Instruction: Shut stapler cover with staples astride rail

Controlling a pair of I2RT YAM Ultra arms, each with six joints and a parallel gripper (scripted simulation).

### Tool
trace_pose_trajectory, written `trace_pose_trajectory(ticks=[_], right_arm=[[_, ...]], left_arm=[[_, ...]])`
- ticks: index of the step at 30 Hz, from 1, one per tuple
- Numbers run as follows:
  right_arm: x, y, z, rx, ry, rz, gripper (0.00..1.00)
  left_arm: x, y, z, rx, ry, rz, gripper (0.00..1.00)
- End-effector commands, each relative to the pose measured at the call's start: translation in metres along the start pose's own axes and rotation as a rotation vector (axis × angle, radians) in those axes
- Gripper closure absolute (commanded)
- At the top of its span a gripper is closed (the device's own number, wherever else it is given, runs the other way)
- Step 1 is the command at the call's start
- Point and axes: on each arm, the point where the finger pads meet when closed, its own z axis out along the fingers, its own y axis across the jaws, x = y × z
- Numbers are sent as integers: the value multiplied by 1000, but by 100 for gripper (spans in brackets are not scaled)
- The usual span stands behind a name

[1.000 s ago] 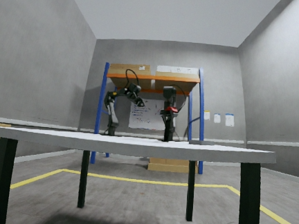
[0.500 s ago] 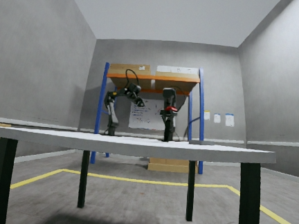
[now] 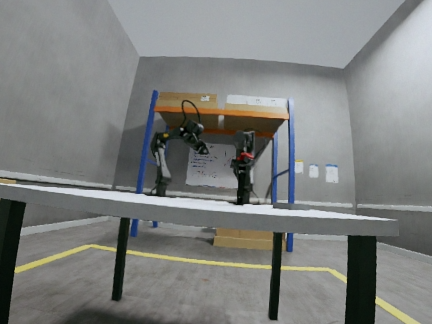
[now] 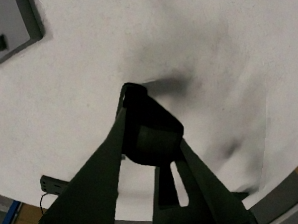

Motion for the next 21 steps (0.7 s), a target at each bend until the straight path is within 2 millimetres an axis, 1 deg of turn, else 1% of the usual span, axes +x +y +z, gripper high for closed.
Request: trace_pose_trajectory(ticks=[1,21], right_arm=[[-10,-3,-9,5,-44,-3,0],[-10,-3,-9,5,-44,-3,0]], left_arm=[[-5,-1,-6,-1,-79,-6,100],[13,-1,-14,2,-318,-10,100]])
